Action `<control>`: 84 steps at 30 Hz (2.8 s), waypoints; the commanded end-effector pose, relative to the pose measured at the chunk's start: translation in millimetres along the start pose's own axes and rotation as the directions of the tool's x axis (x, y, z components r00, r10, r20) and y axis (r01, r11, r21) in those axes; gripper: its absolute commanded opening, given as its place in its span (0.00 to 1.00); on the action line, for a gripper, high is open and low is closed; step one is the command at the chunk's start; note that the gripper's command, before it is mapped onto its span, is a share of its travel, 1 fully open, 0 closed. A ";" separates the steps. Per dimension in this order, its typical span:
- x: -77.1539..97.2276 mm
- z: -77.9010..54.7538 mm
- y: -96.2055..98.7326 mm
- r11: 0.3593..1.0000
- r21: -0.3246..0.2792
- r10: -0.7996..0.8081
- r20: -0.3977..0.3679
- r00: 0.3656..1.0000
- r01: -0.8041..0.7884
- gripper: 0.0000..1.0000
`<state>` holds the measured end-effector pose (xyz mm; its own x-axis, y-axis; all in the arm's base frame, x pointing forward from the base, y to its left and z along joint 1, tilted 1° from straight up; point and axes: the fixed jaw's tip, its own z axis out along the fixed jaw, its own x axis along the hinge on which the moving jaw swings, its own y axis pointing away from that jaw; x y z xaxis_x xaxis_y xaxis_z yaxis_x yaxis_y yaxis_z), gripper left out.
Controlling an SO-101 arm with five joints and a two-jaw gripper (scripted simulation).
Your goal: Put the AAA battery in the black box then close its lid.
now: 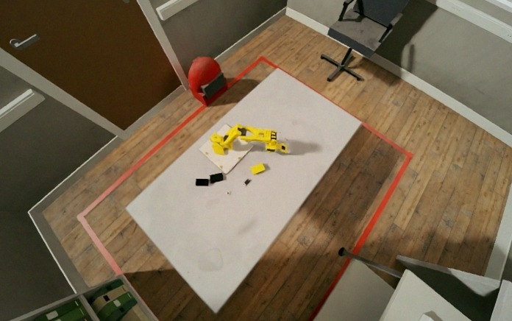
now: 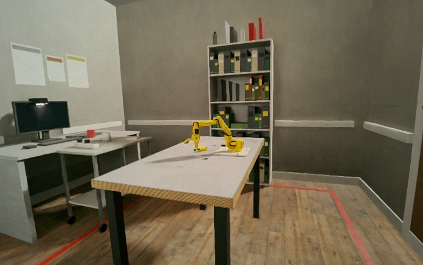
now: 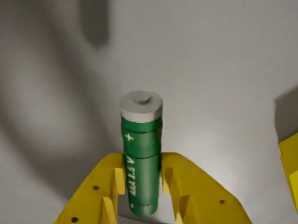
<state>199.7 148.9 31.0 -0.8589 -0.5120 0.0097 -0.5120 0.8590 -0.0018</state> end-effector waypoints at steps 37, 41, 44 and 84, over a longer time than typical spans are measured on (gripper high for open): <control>-0.2 -21.8 0.2 1.000 -0.002 -0.009 0.021 1.000 0.009 0.03; -2.1 -25.3 0.3 1.000 -0.004 -0.009 0.037 0.999 0.009 0.03; -4.3 -29.5 0.4 1.000 -0.005 -0.009 0.057 0.998 0.009 0.03; -6.0 -33.2 -28.6 0.986 -0.011 0.165 0.069 0.984 -0.164 0.03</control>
<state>213.5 139.3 60.9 -0.8980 -0.4369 -0.0520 -0.4376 0.8991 0.0038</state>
